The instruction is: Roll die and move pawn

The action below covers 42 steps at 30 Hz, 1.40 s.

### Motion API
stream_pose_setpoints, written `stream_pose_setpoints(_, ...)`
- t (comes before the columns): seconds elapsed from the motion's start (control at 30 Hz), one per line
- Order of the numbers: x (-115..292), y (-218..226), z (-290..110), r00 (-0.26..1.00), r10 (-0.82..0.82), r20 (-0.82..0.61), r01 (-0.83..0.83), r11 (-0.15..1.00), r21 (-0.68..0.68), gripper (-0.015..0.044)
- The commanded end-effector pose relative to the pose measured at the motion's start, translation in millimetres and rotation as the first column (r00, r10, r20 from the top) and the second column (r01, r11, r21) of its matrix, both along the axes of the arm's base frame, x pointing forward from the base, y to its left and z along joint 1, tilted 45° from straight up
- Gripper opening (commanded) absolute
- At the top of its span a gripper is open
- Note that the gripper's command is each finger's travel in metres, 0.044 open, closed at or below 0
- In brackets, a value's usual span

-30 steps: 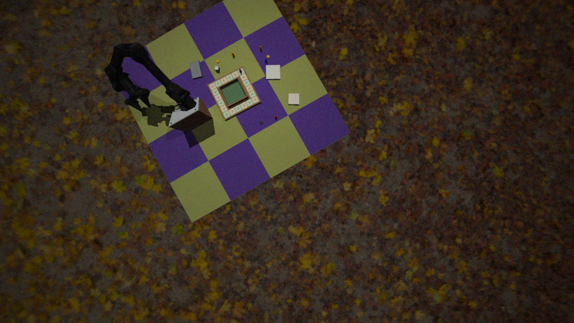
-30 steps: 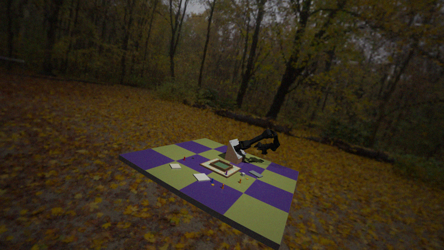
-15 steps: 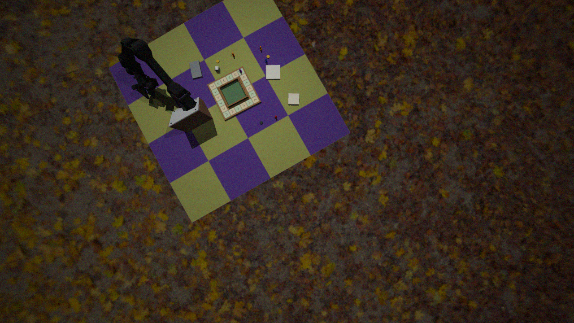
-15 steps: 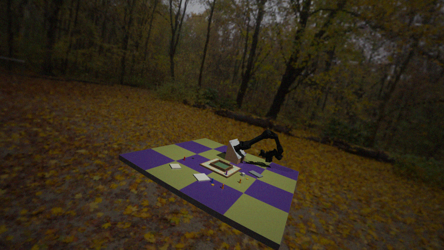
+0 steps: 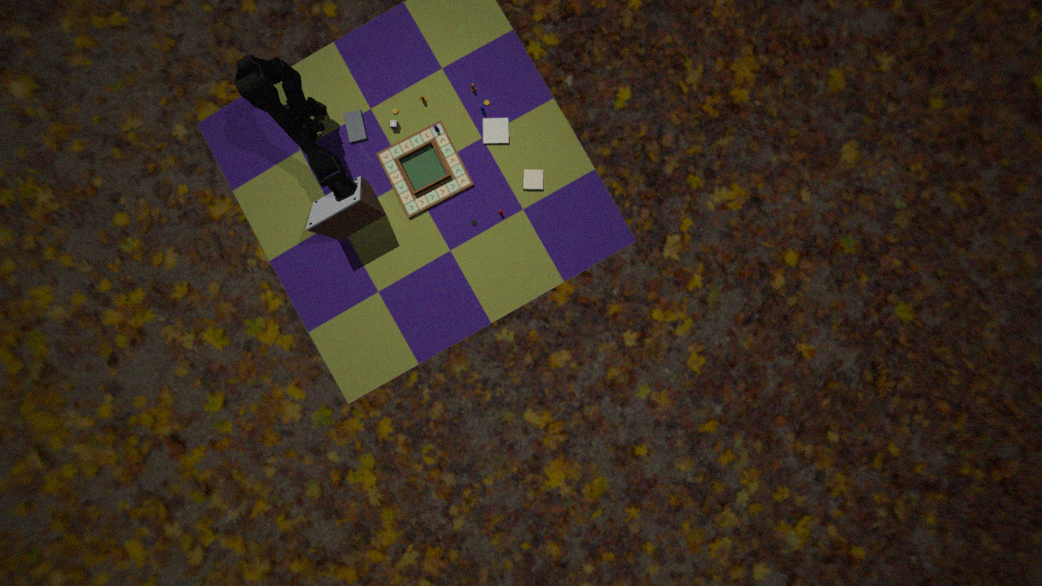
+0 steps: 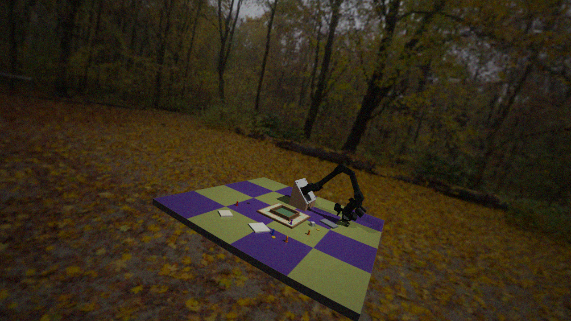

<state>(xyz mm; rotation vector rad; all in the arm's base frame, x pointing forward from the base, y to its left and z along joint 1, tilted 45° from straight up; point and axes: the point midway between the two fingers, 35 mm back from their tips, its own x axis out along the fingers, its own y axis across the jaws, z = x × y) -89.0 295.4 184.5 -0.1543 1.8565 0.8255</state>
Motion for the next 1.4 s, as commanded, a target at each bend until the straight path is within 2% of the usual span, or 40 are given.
stream_pose_setpoints(0.0, 54.0, 12.1, 7.4, 0.990, -0.141, -0.021, 0.143, 0.987, 0.078, 0.0275)
stream_pose_setpoints(0.2, 138.0, 12.4, 17.2, 0.934, -0.354, -0.041, 0.355, 0.916, 0.188, 0.0275)
stream_pose_setpoints(0.37, 198.5, 4.2, 5.8, 0.872, -0.485, -0.066, 0.487, 0.847, 0.213, 0.0275)
stream_pose_setpoints(0.53, 238.2, -13.6, -11.8, 0.794, -0.598, -0.110, 0.608, 0.773, 0.182, 0.0275)
stream_pose_setpoints(0.77, 302.6, -66.6, -51.9, 0.552, -0.802, -0.230, 0.831, 0.553, 0.063, 0.0275)
stream_pose_setpoints(0.87, 312.7, -78.4, -58.9, 0.498, -0.830, -0.252, 0.862, 0.505, 0.040, 0.0275)
stream_pose_setpoints(1.37, 311.7, -66.1, -73.4, 0.498, -0.830, -0.253, 0.862, 0.505, 0.041, 0.0275)
